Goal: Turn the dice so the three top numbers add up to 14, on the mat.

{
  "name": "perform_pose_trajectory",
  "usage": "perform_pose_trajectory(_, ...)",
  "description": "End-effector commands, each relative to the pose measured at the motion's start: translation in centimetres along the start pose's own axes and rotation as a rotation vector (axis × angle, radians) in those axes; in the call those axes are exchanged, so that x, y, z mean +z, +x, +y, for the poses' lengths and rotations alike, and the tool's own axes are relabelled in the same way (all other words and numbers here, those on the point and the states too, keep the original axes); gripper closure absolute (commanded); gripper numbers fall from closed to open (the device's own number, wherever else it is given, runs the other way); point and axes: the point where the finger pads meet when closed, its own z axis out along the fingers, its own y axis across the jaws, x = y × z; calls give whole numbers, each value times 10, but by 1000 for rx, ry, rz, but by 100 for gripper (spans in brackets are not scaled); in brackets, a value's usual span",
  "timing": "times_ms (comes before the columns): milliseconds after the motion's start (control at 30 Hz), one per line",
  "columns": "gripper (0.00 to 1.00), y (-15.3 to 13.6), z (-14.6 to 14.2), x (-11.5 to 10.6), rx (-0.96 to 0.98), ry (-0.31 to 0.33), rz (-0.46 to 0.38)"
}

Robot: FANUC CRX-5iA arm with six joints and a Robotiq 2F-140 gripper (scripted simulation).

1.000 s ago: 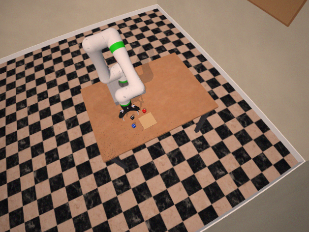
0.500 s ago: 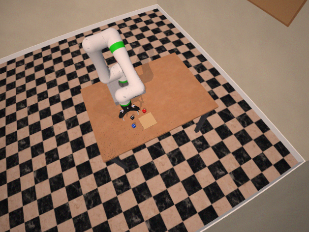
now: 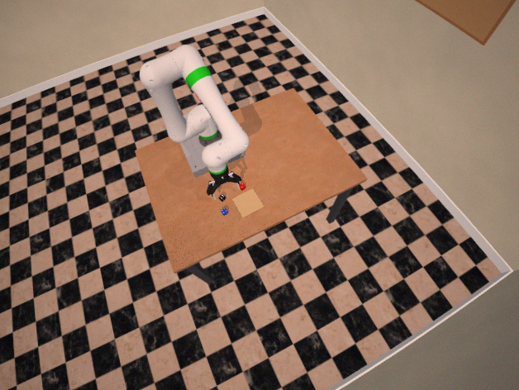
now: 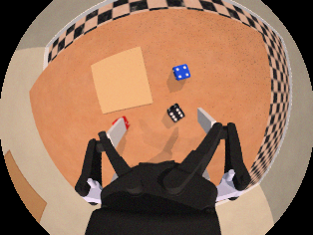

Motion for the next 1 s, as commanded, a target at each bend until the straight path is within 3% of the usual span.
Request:
perform_pose_trajectory(0, 0, -3, -35, 0, 1, -2, 1)
perform_pose_trajectory(300, 0, -8, -91, 0, 1, -2, 1)
perform_pose_trajectory(967, 0, -9, -94, 0, 1, -2, 1)
